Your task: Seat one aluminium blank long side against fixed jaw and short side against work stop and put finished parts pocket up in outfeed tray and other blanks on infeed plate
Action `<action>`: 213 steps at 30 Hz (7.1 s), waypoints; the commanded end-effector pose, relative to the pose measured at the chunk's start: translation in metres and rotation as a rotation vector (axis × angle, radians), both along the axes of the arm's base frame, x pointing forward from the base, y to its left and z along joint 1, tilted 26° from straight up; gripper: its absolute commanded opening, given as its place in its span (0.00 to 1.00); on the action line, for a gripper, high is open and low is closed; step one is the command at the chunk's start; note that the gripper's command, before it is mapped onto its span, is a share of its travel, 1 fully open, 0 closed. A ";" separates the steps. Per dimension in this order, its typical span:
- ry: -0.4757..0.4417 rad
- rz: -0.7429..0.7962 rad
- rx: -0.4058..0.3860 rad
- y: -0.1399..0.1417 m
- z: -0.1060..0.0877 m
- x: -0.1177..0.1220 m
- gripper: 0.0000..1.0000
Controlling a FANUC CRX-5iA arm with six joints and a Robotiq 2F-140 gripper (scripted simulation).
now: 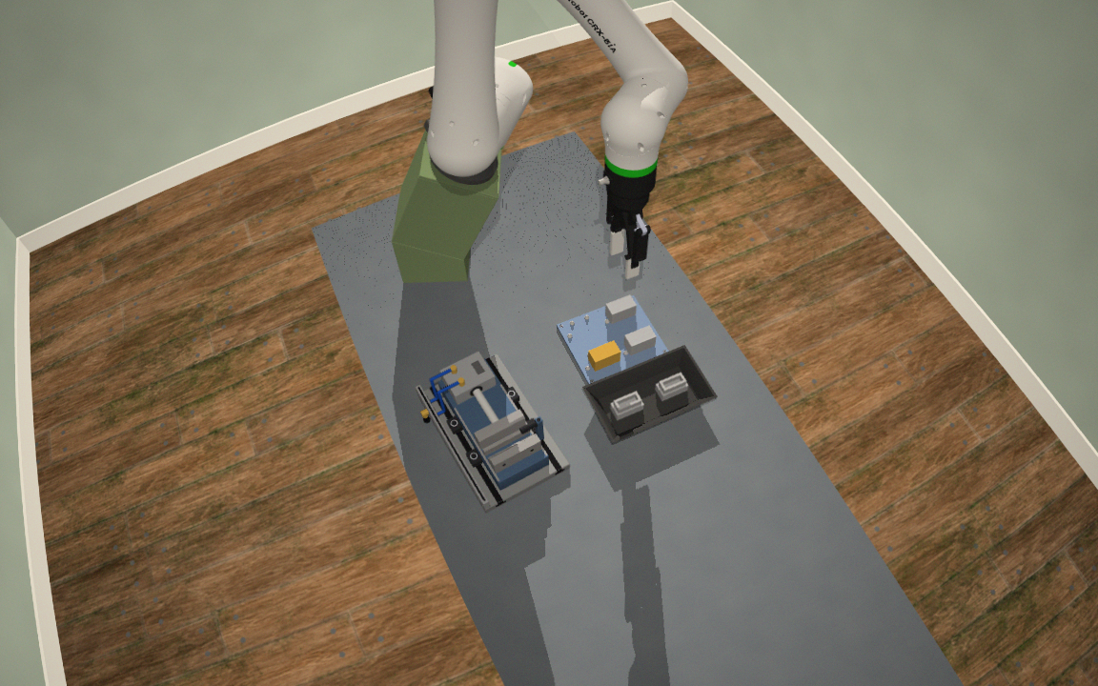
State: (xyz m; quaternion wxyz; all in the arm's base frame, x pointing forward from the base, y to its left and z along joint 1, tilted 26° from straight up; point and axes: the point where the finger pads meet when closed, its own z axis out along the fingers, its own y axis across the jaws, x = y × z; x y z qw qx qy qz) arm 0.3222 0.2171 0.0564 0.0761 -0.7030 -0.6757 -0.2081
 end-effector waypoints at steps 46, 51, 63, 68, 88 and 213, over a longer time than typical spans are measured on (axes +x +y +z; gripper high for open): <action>0.000 0.000 0.000 0.036 -0.082 0.017 0.40; 0.000 0.000 0.000 0.042 -0.097 0.020 0.40; 0.000 0.000 0.000 0.051 -0.117 0.024 0.40; 0.000 0.000 0.000 0.052 -0.120 0.025 0.40; 0.000 0.000 0.000 0.052 -0.121 0.025 0.40; 0.000 0.000 0.000 0.059 -0.136 0.028 0.40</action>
